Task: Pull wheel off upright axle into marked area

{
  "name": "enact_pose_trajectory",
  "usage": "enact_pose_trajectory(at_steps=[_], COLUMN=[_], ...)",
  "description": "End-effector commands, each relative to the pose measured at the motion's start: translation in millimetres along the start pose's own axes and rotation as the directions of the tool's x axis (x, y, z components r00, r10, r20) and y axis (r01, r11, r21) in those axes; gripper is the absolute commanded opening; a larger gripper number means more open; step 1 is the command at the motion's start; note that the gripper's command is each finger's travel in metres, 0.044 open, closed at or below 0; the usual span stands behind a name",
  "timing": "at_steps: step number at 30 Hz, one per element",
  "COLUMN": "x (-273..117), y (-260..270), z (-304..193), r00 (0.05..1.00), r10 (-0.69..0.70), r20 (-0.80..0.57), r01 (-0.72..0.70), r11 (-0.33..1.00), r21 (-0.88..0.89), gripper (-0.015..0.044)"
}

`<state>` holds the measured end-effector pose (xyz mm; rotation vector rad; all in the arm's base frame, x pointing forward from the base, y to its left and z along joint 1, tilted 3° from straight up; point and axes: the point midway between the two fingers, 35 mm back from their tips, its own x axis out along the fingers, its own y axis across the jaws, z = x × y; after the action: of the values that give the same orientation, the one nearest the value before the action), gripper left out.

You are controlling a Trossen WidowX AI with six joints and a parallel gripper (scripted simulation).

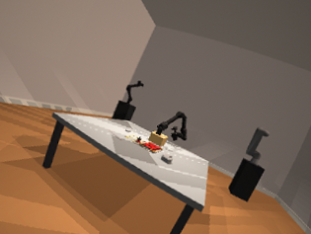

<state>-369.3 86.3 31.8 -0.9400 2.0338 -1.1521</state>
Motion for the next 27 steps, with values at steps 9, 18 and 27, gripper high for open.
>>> enact_pose_trajectory(at_steps=[9,18,27], x=[-79.0,-172.7,-279.5], y=[23.3,43.4,44.0], z=[-17.2,-12.0,19.8], r00=[0.973,0.875,0.710], r10=[0.199,0.437,0.641], r20=[-0.114,-0.208,-0.292], r01=[-0.221,-0.484,-0.699], r11=[0.948,0.804,0.592], r21=[-0.229,-0.346,-0.401], gripper=[0.0300,0.0300,0.0300])
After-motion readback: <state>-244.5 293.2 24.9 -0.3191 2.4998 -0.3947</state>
